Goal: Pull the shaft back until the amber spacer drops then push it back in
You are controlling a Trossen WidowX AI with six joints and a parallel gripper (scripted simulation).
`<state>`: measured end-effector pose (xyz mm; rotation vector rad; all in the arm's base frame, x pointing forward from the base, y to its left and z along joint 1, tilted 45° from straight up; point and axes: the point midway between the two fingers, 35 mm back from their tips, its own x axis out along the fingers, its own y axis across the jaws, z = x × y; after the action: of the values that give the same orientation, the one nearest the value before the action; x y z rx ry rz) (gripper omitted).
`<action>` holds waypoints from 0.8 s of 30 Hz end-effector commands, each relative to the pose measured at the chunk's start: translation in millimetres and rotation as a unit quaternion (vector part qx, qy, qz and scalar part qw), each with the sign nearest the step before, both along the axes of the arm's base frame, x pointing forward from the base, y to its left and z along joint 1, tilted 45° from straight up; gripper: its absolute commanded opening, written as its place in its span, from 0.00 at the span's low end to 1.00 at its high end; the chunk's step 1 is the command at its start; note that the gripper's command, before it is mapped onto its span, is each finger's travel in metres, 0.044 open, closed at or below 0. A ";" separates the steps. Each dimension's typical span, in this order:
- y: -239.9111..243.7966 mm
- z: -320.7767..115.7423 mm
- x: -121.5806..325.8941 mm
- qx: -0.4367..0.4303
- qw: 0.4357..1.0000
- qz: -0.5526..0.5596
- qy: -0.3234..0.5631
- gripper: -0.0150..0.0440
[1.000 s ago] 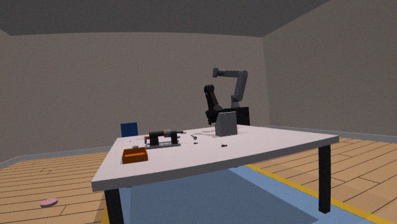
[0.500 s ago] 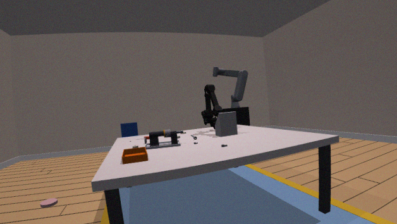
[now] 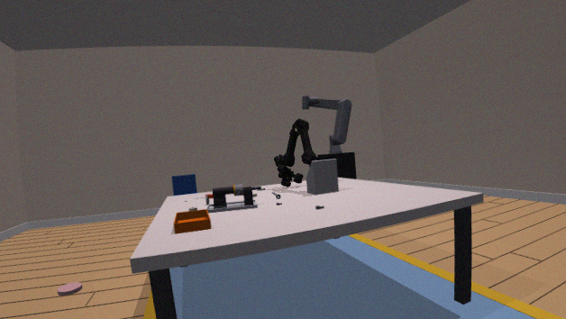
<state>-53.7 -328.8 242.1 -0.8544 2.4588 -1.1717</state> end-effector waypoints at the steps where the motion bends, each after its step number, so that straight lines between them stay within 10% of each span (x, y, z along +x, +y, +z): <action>1: -14.3 5.9 56.9 -0.062 0.990 0.108 -0.067 1.00; 24: 32.7 -68.4 299.9 -0.095 0.854 0.363 -0.361 1.00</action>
<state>202.3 -319.2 200.5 -1.0448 1.3580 -1.2196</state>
